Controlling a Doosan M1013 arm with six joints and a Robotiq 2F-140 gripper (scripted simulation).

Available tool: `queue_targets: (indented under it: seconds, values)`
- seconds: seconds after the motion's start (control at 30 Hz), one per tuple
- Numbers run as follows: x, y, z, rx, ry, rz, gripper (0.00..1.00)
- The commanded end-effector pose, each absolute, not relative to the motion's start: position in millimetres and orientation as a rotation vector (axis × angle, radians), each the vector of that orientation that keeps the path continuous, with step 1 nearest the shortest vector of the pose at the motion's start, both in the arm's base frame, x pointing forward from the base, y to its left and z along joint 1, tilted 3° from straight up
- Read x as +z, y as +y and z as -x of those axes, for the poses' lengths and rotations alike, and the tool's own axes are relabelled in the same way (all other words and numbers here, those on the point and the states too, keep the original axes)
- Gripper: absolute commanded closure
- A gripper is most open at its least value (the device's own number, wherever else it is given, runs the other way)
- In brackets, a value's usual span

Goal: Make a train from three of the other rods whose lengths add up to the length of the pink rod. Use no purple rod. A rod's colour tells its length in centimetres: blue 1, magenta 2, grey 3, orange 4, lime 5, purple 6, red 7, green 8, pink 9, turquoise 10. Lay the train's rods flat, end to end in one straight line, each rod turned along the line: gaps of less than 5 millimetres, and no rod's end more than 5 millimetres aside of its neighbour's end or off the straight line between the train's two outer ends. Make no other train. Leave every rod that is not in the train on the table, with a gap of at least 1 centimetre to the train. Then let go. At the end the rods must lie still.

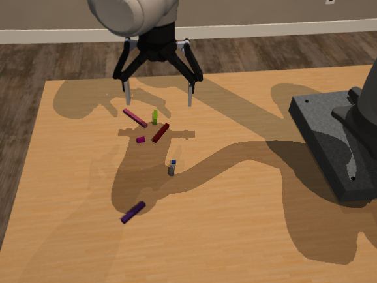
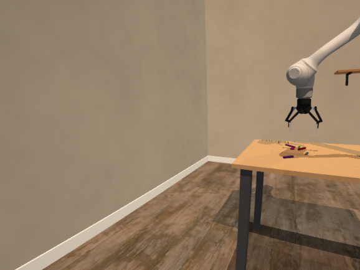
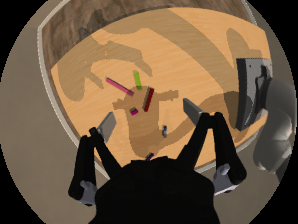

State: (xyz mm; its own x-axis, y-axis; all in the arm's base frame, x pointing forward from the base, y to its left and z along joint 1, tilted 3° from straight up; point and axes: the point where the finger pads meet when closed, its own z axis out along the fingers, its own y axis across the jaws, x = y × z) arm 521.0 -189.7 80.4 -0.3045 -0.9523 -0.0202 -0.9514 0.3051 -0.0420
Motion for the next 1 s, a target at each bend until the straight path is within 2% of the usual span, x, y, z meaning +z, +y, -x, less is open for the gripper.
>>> queue_targets:
  seconds: [0.0,0.1,0.13,0.97]
  values:
    - [75,-231,-522,-0.034,2.483,1.844,0.00]
    - [73,-245,-520,-0.035,2.477,1.851,0.00]
    - [73,-245,-520,-0.035,2.477,1.851,0.85]
    - [73,-245,-520,-0.035,2.477,1.851,0.85]
